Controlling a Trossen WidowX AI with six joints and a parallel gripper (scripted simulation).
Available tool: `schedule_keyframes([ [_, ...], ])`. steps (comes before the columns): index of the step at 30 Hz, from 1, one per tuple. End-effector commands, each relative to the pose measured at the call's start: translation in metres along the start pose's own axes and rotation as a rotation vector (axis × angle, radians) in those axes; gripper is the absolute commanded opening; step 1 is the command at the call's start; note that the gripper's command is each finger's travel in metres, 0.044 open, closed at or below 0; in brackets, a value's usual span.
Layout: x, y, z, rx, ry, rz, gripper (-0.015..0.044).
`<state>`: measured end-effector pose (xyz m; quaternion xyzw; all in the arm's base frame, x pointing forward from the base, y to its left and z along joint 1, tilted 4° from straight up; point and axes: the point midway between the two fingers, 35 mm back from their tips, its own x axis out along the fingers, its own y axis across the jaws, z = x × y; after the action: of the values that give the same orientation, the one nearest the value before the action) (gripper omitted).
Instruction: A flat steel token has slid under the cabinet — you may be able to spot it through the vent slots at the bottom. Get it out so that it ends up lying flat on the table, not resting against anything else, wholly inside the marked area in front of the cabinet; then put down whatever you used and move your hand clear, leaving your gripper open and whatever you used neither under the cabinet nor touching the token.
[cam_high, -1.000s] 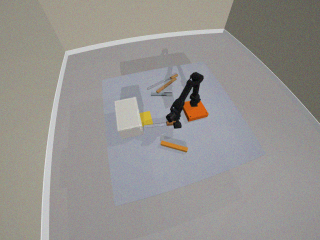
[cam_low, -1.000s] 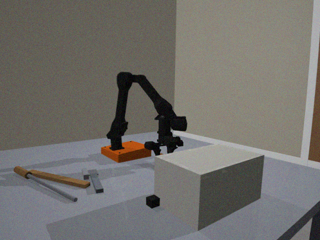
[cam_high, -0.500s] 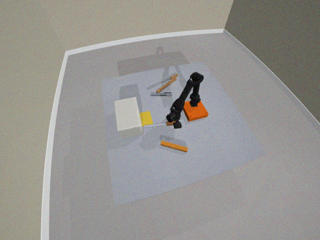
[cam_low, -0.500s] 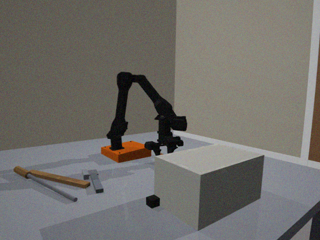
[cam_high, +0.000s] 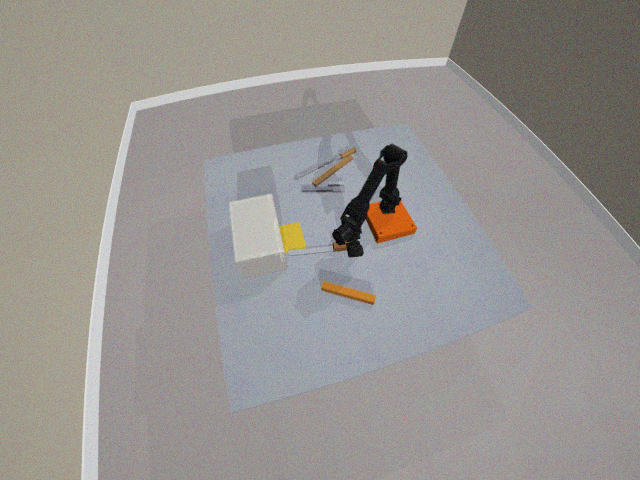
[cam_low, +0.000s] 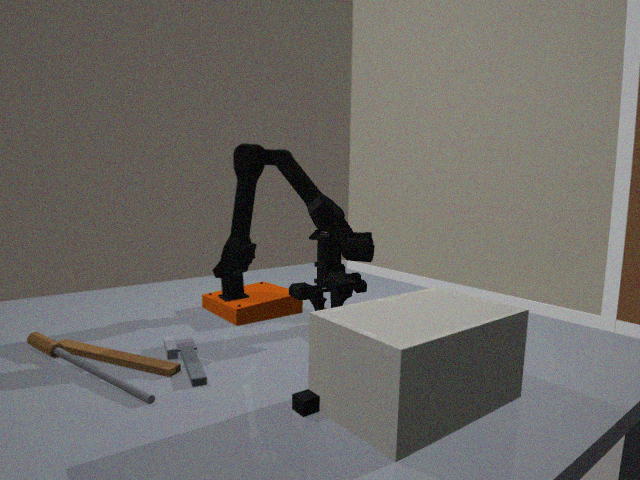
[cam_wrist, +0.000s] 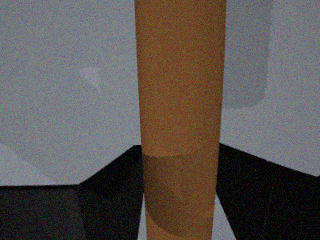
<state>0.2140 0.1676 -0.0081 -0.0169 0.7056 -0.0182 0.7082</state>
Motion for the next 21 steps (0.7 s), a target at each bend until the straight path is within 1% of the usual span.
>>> schedule_keyframes([
  [1,0.000,0.000,0.000,-0.001,0.000,0.001,0.0000],
  [21,0.000,0.000,0.024,0.003,0.001,0.000,0.0000],
])
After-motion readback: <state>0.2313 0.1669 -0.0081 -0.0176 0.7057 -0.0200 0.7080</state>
